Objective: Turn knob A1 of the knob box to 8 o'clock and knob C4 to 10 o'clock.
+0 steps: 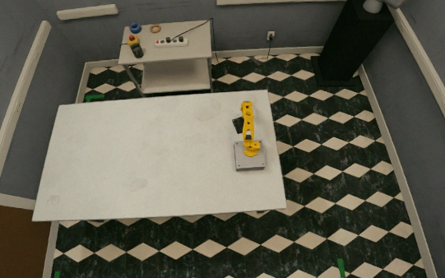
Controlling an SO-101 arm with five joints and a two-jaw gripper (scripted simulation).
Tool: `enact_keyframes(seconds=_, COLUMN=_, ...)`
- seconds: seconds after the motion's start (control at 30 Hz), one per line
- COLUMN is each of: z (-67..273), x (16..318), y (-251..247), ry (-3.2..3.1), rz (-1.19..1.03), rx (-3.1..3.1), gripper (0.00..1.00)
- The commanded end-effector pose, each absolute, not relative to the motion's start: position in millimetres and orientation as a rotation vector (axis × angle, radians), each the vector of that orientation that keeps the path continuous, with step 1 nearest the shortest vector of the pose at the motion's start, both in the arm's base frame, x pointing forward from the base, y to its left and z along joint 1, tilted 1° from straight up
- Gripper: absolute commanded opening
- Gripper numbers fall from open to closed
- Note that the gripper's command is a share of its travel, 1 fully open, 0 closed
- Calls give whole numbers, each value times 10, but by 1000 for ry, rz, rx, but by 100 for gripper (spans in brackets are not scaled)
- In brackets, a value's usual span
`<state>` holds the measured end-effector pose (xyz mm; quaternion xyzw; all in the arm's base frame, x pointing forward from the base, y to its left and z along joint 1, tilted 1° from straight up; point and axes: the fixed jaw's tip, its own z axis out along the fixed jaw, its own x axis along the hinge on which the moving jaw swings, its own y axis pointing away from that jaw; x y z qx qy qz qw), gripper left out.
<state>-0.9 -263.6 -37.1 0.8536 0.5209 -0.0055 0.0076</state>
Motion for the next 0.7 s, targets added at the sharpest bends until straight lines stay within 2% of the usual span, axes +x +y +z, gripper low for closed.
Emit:
enact_keyframes(seconds=0.0, z=-441, x=-19, y=-2590, ry=1630, rz=6, rx=2692, gripper=10)
enact_keyframes(seconds=0.67, z=-522, x=-13, y=-2531, ry=1630, rz=6, rx=2692, gripper=10)
